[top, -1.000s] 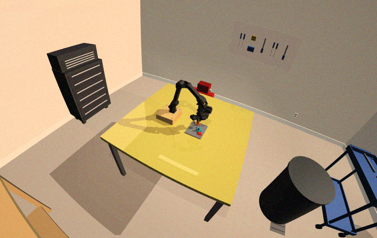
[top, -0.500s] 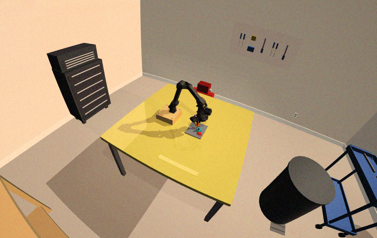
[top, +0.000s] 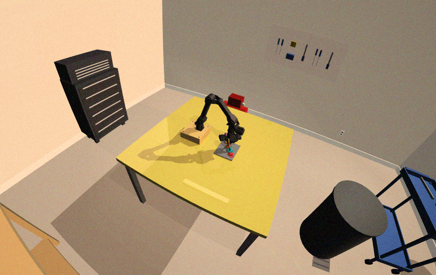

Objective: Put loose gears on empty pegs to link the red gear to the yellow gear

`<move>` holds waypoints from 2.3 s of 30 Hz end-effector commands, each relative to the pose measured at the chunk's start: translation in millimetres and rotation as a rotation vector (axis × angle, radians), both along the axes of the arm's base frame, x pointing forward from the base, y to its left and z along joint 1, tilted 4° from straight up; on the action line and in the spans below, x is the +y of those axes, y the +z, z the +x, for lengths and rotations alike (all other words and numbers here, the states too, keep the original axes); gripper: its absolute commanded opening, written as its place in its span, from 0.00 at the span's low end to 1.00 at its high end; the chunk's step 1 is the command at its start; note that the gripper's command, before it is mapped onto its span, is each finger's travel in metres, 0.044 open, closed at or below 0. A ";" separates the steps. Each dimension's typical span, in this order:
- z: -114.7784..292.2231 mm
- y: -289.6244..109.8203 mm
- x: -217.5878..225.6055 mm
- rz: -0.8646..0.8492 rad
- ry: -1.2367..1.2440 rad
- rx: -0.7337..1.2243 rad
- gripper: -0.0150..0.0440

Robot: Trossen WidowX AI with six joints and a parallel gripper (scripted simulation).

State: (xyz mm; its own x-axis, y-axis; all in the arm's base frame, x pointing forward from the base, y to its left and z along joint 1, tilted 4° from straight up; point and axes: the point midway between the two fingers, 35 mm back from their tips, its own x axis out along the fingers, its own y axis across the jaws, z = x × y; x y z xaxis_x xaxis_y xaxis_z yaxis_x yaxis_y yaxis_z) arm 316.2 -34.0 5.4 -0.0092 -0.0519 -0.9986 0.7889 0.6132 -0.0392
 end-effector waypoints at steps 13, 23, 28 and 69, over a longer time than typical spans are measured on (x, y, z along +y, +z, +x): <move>0.2 -2.8 -0.5 -0.004 0.189 0.010 0.25; 0.1 -4.7 -1.8 -0.002 0.431 0.024 0.25; 0.5 -5.6 -1.5 -0.002 0.392 0.021 0.25; -69.8 28.4 122.2 0.023 1.312 0.068 0.98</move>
